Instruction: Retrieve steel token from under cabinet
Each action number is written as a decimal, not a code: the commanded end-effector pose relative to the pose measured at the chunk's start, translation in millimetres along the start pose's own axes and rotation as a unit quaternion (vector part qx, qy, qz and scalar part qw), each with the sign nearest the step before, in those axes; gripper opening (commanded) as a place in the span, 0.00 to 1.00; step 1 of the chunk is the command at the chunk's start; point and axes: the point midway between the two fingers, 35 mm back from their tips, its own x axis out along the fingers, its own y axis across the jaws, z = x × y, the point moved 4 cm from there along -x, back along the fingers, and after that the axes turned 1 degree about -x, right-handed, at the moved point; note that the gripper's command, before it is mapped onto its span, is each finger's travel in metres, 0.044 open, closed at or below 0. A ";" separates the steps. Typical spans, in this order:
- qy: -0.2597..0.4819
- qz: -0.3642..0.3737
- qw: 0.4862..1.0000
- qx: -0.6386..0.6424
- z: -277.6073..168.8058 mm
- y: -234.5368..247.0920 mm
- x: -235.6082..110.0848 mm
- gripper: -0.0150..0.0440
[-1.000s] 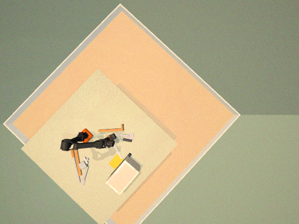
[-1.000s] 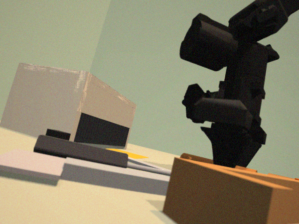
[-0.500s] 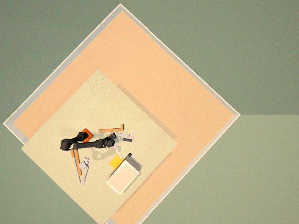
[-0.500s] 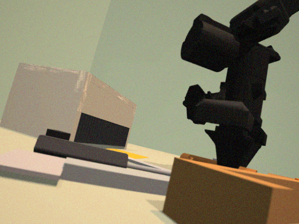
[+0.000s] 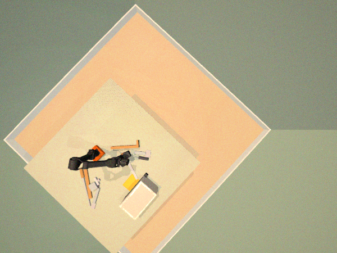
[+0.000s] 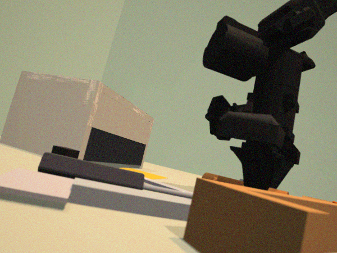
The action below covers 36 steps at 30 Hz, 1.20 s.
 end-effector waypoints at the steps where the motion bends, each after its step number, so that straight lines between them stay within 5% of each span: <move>1: 0.000 0.001 1.000 -0.003 5.7 0.6 -0.5 0.25; 36: -0.001 0.000 1.000 -0.007 62.2 0.4 -0.9 0.25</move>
